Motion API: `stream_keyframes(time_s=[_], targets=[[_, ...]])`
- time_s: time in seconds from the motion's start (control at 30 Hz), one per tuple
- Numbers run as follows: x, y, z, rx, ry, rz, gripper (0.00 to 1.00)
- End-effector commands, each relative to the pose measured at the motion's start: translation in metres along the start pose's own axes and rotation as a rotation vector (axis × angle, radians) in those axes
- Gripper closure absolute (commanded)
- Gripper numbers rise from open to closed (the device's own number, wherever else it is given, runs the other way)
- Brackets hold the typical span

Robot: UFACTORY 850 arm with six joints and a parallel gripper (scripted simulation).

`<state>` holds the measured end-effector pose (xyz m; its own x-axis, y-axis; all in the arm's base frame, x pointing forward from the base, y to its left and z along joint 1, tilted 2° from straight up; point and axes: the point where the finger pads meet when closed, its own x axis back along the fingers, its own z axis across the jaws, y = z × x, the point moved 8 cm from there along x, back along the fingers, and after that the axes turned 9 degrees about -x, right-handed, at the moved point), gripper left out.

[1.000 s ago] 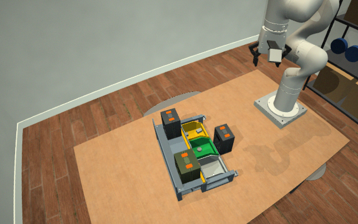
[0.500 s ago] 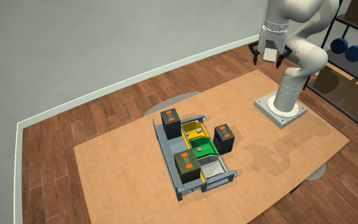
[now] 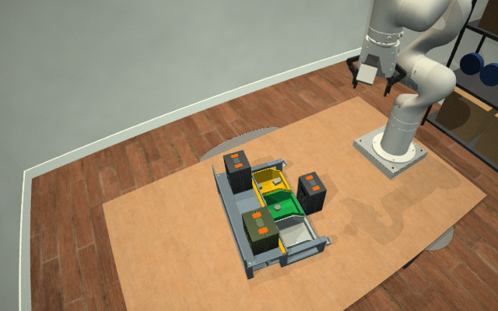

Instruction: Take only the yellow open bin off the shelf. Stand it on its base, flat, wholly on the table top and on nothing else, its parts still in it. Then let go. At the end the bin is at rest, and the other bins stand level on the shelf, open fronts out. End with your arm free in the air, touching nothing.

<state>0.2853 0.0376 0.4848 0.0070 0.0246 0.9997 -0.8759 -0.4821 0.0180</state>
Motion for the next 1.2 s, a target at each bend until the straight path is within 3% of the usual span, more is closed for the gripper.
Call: stream_keyframes(time_s=[0.0,0.07,0.47,0.63,1.17], targets=[[0.0007,-0.0003,0.0001,-0.149,0.001,0.002,0.0],[0.0007,-0.0003,0.0001,-0.253,0.001,0.002,0.0],[0.0007,-0.0003,0.0001,-0.253,0.001,0.002,0.0],[0.0007,-0.0003,0.0001,-0.512,0.001,0.002,0.0],[0.0007,-0.0003,0.0001,-0.57,0.001,0.002,0.0]])
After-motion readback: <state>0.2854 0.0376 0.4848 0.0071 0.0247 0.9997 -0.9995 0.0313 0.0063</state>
